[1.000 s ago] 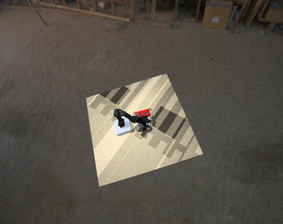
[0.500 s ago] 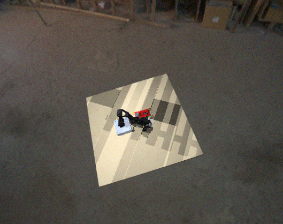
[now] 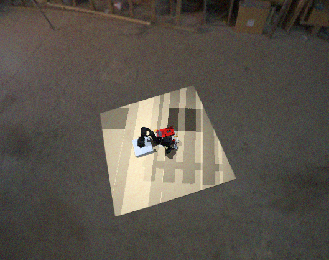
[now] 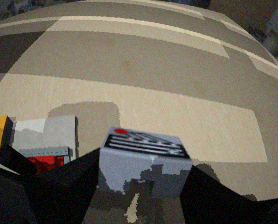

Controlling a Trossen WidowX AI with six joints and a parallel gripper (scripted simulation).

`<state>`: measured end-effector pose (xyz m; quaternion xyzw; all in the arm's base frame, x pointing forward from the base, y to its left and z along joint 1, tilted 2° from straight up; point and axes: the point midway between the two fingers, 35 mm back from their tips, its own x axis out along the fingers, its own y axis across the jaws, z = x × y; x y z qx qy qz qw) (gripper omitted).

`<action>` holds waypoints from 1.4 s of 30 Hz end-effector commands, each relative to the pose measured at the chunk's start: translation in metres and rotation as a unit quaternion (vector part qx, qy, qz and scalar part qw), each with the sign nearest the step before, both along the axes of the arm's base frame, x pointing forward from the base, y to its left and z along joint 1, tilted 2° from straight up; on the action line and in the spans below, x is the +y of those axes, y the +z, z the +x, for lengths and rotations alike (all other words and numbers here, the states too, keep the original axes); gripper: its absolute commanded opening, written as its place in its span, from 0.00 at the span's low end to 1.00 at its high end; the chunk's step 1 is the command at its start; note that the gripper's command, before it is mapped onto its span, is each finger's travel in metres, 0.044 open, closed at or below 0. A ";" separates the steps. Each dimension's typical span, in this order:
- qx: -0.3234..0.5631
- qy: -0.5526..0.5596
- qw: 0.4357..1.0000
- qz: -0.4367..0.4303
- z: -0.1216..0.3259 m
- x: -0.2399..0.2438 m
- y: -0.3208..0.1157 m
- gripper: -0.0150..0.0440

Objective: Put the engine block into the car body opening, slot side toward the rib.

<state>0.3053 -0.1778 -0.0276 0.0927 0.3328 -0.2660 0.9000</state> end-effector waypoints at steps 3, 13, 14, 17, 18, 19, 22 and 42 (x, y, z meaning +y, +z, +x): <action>0.003 0.001 1.000 -0.001 -0.002 0.000 -0.012 0.25; -0.002 0.000 1.000 -0.002 0.000 0.000 -0.015 0.39; -0.002 0.000 1.000 -0.002 0.000 0.000 -0.015 0.43; -0.002 0.000 1.000 -0.002 0.000 0.000 -0.015 0.57; -0.002 0.000 1.000 -0.002 0.000 0.000 -0.015 0.61; -0.002 0.000 1.000 -0.002 0.000 0.000 -0.015 0.65; -0.002 0.000 1.000 -0.002 0.000 0.000 -0.015 0.79; 0.003 0.001 1.000 -0.001 -0.023 0.015 0.014 1.00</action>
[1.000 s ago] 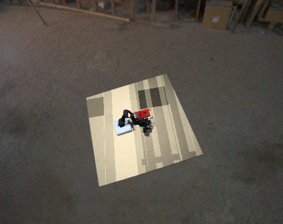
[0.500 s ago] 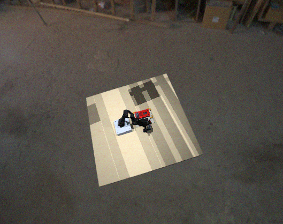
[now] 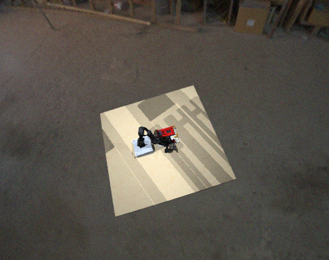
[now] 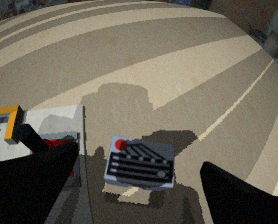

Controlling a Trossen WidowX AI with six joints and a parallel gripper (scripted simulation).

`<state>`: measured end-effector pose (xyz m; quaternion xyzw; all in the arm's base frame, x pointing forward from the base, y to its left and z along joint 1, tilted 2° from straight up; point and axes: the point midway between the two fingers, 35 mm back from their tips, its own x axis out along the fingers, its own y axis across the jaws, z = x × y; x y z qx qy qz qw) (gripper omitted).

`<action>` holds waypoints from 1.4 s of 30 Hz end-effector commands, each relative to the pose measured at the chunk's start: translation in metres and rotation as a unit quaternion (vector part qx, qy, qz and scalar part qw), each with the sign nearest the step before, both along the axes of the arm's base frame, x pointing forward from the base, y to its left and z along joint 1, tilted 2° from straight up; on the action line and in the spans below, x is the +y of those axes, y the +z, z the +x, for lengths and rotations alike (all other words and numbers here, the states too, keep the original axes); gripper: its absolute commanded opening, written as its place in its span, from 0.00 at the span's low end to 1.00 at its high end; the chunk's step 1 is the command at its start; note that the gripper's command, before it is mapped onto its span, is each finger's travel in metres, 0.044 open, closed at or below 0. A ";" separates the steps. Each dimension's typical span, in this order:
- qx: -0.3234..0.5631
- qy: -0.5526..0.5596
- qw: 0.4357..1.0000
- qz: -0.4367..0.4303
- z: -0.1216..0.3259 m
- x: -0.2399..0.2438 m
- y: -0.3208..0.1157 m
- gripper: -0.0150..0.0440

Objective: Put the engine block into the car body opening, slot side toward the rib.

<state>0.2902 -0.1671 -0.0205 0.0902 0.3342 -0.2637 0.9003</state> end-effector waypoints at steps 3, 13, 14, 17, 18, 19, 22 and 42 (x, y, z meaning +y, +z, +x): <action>0.002 -0.003 1.000 0.000 -0.011 0.006 0.010 1.00; -0.001 0.001 1.000 -0.001 -0.007 0.005 0.010 1.00; -0.001 0.001 1.000 -0.001 -0.007 0.005 0.010 1.00; -0.001 0.001 1.000 -0.001 -0.007 0.005 0.010 1.00; -0.001 0.001 1.000 -0.001 -0.007 0.005 0.010 1.00; -0.001 0.001 1.000 -0.001 -0.007 0.005 0.010 1.00; -0.001 0.001 1.000 -0.001 -0.007 0.005 0.010 1.00; 0.209 0.192 0.956 -0.071 0.021 -0.011 0.002 1.00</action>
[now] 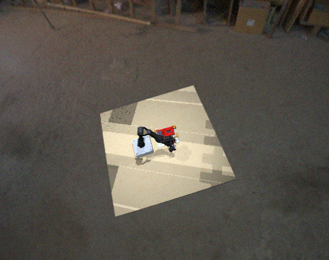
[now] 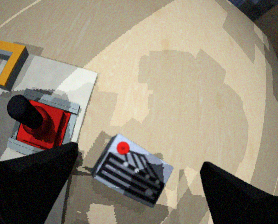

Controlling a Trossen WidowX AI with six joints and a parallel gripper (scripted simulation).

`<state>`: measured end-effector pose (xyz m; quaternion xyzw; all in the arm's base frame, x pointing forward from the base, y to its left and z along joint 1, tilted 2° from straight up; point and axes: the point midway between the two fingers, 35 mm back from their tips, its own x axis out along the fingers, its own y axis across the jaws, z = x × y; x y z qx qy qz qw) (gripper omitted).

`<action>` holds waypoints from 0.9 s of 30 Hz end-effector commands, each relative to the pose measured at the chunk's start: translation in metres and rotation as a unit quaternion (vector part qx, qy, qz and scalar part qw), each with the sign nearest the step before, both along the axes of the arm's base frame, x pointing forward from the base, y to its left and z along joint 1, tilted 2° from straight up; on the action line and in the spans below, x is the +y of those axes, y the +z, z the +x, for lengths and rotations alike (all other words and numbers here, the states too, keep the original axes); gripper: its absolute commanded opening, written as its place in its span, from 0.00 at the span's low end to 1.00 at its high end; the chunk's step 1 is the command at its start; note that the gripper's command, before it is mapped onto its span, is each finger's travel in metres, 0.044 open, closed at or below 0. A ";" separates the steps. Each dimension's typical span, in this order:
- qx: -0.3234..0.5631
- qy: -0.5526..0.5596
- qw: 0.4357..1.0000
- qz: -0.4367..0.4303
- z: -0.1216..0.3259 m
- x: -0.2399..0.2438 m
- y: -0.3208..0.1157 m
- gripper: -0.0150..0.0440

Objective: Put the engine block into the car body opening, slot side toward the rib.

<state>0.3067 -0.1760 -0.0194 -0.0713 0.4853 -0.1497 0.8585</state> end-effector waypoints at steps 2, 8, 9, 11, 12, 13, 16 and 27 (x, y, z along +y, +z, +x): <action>0.051 0.058 0.997 -0.010 0.006 -0.003 0.002 1.00; 0.116 0.134 0.984 -0.020 0.011 -0.005 0.007 1.00; 0.126 0.148 0.981 -0.021 0.011 -0.006 0.008 1.00; 0.146 0.174 0.974 -0.022 0.012 -0.006 0.011 1.00; 0.155 0.187 0.970 -0.023 0.012 -0.006 0.012 1.00; 0.165 0.200 0.965 -0.023 0.012 -0.006 0.014 1.00; 0.192 0.241 0.951 -0.023 0.012 -0.007 0.019 1.00; 0.273 0.390 0.879 -0.012 0.008 -0.005 0.045 1.00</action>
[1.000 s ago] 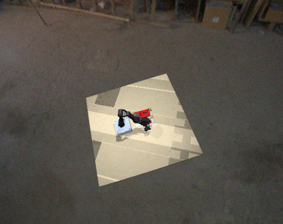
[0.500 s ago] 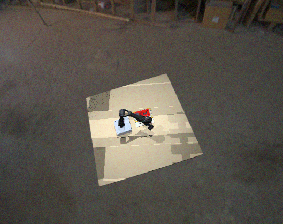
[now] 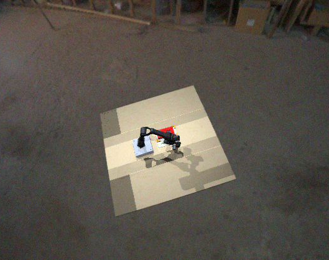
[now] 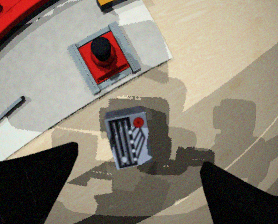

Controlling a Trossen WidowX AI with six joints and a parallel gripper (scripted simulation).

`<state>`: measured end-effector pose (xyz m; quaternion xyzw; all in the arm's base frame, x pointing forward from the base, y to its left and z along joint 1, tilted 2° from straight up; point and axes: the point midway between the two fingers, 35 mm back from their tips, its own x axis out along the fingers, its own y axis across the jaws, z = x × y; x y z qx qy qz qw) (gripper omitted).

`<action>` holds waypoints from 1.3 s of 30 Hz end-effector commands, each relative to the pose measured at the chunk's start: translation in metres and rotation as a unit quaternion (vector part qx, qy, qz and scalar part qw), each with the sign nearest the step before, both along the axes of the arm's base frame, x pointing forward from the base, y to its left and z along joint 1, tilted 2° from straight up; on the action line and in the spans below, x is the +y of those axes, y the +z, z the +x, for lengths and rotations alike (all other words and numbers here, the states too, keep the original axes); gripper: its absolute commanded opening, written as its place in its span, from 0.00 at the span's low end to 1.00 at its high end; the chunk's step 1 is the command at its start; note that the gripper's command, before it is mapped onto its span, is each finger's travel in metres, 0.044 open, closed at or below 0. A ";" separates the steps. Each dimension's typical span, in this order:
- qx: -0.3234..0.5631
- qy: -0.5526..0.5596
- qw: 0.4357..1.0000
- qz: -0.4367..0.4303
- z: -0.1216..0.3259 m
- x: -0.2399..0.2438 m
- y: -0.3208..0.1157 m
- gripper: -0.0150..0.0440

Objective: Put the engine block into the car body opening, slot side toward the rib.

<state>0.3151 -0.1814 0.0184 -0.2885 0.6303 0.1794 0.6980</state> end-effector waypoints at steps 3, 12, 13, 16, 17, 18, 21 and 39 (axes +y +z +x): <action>0.044 0.081 0.996 0.018 -0.003 0.002 0.016 1.00; 0.084 0.159 0.983 0.039 -0.008 0.005 0.033 1.00; 0.084 0.159 0.983 0.039 -0.008 0.005 0.033 1.00; 0.084 0.159 0.983 0.039 0.000 -0.001 0.034 1.00; 0.084 0.159 0.983 0.039 0.002 -0.002 0.034 1.00; 0.084 0.159 0.983 0.039 0.002 -0.002 0.031 1.00; 0.084 0.159 0.983 0.039 0.002 0.000 0.001 1.00; 0.084 0.159 0.983 0.039 0.001 -0.002 -0.029 1.00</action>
